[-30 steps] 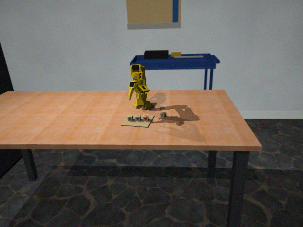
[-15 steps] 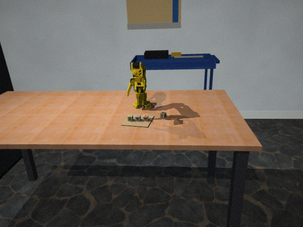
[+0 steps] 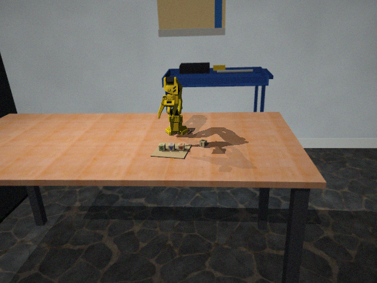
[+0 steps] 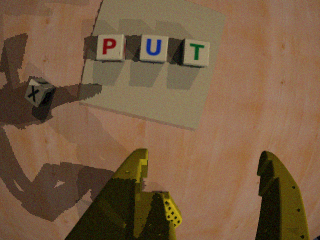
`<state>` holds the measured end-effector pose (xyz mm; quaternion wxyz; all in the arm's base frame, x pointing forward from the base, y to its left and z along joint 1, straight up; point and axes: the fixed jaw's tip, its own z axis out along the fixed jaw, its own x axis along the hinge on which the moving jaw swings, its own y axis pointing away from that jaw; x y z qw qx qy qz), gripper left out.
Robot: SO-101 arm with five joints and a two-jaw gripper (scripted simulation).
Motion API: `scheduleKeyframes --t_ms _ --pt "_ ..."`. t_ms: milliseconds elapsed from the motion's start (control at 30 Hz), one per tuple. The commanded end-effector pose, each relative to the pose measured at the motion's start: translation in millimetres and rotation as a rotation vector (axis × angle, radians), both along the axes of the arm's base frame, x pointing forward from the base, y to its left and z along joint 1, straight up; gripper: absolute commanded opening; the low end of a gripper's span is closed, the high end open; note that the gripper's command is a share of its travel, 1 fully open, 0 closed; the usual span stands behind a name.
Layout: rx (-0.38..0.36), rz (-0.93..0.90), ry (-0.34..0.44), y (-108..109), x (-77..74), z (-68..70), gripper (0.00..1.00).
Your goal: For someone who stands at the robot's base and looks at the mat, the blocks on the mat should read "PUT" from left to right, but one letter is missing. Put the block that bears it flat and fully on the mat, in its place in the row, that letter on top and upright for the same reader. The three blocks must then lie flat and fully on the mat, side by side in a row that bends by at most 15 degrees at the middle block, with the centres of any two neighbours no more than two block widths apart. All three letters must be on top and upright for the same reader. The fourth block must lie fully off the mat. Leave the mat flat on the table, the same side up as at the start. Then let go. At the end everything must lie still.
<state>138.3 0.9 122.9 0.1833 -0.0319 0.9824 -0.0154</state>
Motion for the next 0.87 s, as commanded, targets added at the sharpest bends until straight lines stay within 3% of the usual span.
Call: scheduleKeyframes --t_ms 0,833 --pt "0.014 -0.04 -0.039 -0.6 0.5 4.9 0.33" --pt "0.019 -0.055 -0.043 -0.6 0.0 5.0 0.33"
